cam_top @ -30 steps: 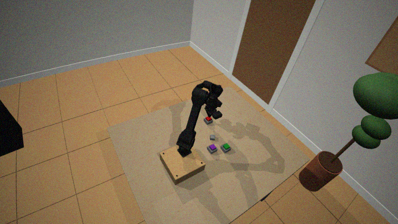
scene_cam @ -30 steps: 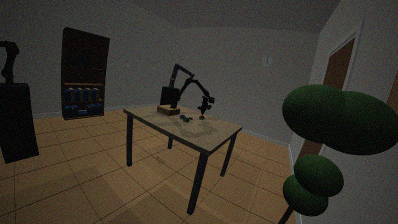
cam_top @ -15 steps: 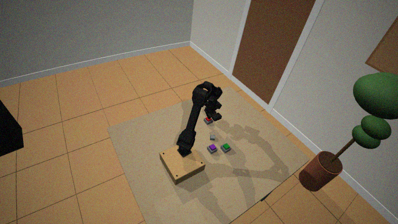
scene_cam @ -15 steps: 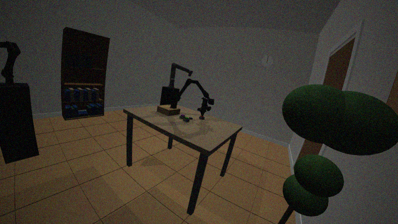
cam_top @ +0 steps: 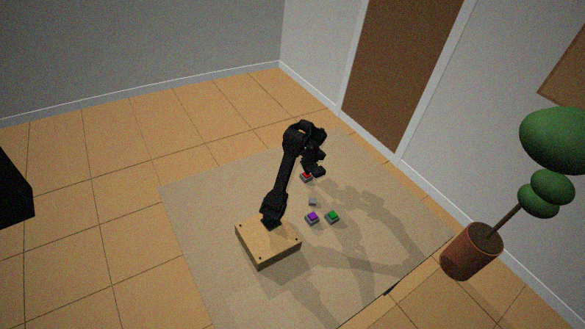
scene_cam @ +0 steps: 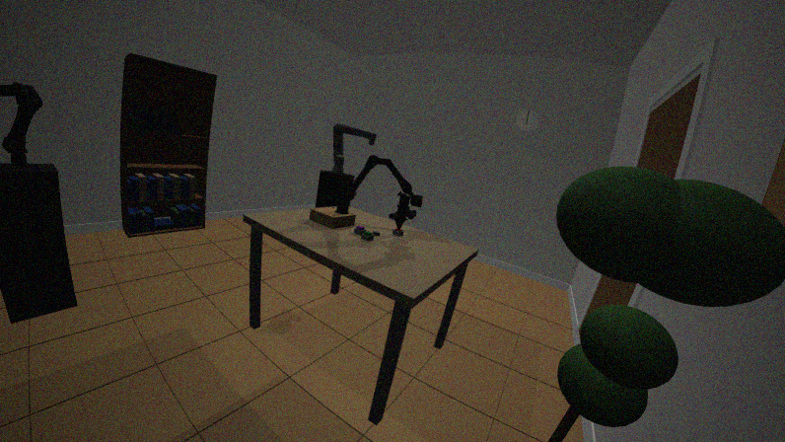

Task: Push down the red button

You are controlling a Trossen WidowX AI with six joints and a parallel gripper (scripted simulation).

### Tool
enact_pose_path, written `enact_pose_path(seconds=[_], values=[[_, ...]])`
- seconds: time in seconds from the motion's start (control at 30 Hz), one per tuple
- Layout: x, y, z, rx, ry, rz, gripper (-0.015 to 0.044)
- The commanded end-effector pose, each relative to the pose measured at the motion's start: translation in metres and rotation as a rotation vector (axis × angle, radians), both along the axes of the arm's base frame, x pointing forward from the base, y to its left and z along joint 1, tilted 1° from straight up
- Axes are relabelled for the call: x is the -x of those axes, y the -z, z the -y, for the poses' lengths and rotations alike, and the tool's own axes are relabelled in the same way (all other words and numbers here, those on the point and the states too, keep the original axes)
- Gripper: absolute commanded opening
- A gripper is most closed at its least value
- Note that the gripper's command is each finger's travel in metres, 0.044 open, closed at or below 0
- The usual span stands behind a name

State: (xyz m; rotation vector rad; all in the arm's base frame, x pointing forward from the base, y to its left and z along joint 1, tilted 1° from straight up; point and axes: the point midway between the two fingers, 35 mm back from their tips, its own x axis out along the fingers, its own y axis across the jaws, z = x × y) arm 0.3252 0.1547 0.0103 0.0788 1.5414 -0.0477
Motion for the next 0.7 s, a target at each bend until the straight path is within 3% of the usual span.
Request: enact_pose_path(seconds=[0.0, 0.1, 0.23, 0.47, 0.63, 0.67], values=[[0.0, -0.004, 0.0, -0.001, -0.001, 0.0, 0.002], [0.001, -0.032, 0.0, -0.005, -0.004, -0.002, 0.002], [0.001, -0.032, 0.0, -0.005, -0.004, -0.002, 0.002], [0.066, -0.09, -0.026, -0.007, -0.004, -0.007, 0.0204], [0.068, -0.092, -0.027, -0.007, -0.004, -0.007, 0.0335], [0.068, -0.092, -0.027, -0.007, -0.004, -0.007, 0.0335]])
